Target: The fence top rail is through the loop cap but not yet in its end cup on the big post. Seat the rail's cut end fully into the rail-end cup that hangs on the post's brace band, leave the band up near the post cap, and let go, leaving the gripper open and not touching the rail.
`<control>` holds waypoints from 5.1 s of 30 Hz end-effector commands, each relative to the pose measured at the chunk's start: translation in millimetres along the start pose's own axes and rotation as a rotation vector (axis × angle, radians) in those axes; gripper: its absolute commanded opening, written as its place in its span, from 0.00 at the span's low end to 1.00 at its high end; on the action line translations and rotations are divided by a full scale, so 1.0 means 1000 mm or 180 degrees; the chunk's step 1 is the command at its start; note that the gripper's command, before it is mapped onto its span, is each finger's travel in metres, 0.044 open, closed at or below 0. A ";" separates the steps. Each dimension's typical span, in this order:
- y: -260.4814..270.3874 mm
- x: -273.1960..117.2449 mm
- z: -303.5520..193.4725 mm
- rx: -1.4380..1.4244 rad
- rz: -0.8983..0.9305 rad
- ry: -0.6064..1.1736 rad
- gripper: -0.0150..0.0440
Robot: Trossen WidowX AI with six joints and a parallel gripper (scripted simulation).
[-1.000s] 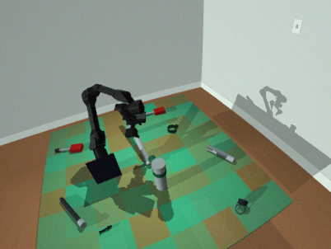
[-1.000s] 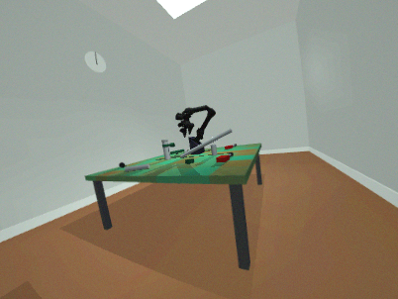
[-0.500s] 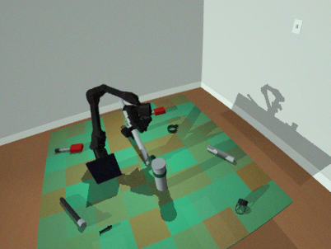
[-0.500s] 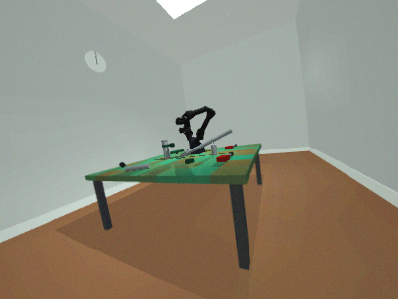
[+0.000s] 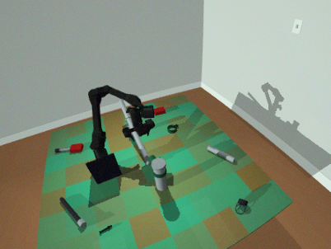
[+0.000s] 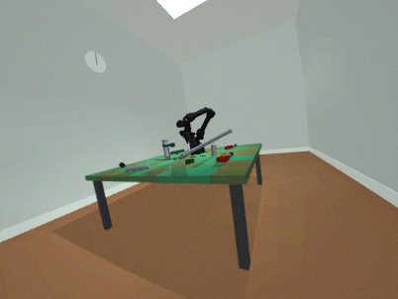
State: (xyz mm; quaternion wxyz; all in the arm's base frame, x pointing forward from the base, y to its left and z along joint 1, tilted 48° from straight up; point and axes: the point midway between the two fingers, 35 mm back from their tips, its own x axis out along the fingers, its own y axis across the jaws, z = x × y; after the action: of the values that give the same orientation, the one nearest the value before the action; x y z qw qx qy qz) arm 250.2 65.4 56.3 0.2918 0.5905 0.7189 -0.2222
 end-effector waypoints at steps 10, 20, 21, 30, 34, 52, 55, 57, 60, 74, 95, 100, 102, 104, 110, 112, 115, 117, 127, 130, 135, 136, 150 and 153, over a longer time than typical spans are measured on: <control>-0.004 0.039 -0.002 0.0034 -0.0042 0.0032 1.00; -0.003 0.049 -0.002 0.0034 -0.0041 0.0026 1.00; -0.003 0.051 -0.002 0.0035 -0.0041 0.0026 1.00; -0.003 0.066 -0.002 0.0031 -0.0041 0.0023 1.00; -0.003 0.072 -0.002 0.0032 -0.0041 0.0024 1.00; -0.005 0.099 -0.004 0.0034 -0.0042 0.0041 1.00; -0.005 0.099 -0.004 0.0034 -0.0042 0.0041 0.87; -0.005 0.099 -0.004 0.0034 -0.0042 0.0041 0.78; -0.005 0.099 -0.004 0.0034 -0.0042 0.0041 0.64; -0.006 0.095 -0.003 0.0034 -0.0042 0.0040 0.29; -0.004 0.017 0.039 0.0015 -0.0060 -0.1049 0.25; -0.005 0.020 0.037 0.0024 -0.0065 -0.1008 0.25; -0.005 0.023 0.035 0.0034 -0.0070 -0.0968 0.25; -0.005 0.023 0.035 0.0034 -0.0070 -0.0968 0.25; -0.005 0.022 0.035 0.0034 -0.0070 -0.0968 0.25; -0.005 0.021 0.036 0.0034 -0.0070 -0.0968 0.25; -0.005 0.020 0.037 0.0033 -0.0070 -0.0969 0.25; -0.004 0.019 0.037 0.0033 -0.0070 -0.0969 0.25; -0.001 0.015 0.042 0.0033 -0.0069 -0.0970 0.25; -0.001 0.014 0.043 0.0033 -0.0069 -0.0970 0.25; -0.001 0.013 0.043 0.0033 -0.0070 -0.0970 0.25; -0.001 0.013 0.044 0.0032 -0.0071 -0.0969 0.25; -0.004 0.017 0.060 0.0019 -0.0103 -0.0939 0.25; -0.004 0.017 0.060 0.0019 -0.0103 -0.0939 0.25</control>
State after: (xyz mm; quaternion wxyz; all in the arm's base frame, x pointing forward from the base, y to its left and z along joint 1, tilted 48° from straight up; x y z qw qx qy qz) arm 252.4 43.4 4.1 0.3821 0.5433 0.6811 -0.3081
